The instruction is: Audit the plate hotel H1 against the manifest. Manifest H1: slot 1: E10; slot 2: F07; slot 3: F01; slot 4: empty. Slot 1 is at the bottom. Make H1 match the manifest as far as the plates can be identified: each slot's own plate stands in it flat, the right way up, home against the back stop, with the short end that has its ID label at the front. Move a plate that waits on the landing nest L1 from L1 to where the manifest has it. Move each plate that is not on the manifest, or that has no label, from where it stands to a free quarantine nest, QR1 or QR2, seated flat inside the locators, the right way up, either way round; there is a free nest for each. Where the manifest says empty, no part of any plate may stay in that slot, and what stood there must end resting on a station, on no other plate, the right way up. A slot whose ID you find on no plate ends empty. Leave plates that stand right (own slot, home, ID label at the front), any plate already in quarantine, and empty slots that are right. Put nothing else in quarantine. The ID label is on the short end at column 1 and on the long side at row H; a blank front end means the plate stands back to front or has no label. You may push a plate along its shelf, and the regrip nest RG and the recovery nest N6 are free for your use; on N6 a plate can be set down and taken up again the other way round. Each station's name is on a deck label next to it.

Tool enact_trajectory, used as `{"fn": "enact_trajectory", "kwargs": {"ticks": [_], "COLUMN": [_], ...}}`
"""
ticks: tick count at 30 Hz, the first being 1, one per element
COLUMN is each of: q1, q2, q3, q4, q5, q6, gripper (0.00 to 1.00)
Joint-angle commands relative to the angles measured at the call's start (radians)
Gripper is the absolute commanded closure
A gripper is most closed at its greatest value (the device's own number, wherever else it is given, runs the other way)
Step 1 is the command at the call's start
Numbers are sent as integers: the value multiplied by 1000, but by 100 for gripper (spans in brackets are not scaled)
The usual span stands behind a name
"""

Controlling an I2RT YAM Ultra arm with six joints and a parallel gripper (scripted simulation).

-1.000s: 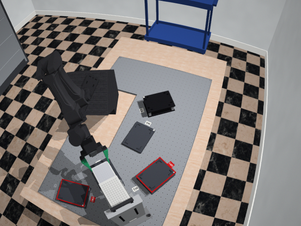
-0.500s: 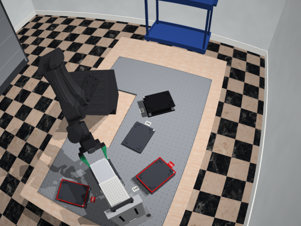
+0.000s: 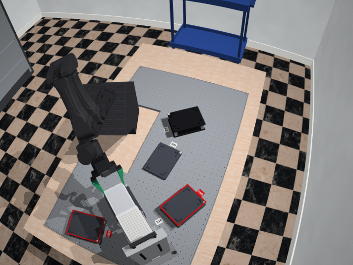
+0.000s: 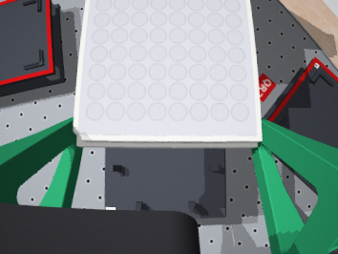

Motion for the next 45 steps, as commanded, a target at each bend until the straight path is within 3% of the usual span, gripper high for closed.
{"fn": "enact_trajectory", "kwargs": {"ticks": [1,9,10,12,24,26,27,30,33,37,45], "q1": [-12,-40,-46,-55,-122,-122,-129,-146,-151,-155,-159], "q2": [-36,-63,-73,-79,-140,-140,-147,-162,-158,-115,-92], "q3": [-20,-46,-11,-61,-114,-114,-77,-131,-111,-140,-146], "q4": [18,8,19,18,-8,-8,-8,-10,13,24,54], "q5": [-25,-52,-59,-67,-133,-133,-141,-158,-163,-169,-173], "q6": [-6,-8,-9,-8,-12,-12,-13,-13,-13,-12,-13], "gripper": [13,13,13,13,13,13,13,13,13,13,13]}}
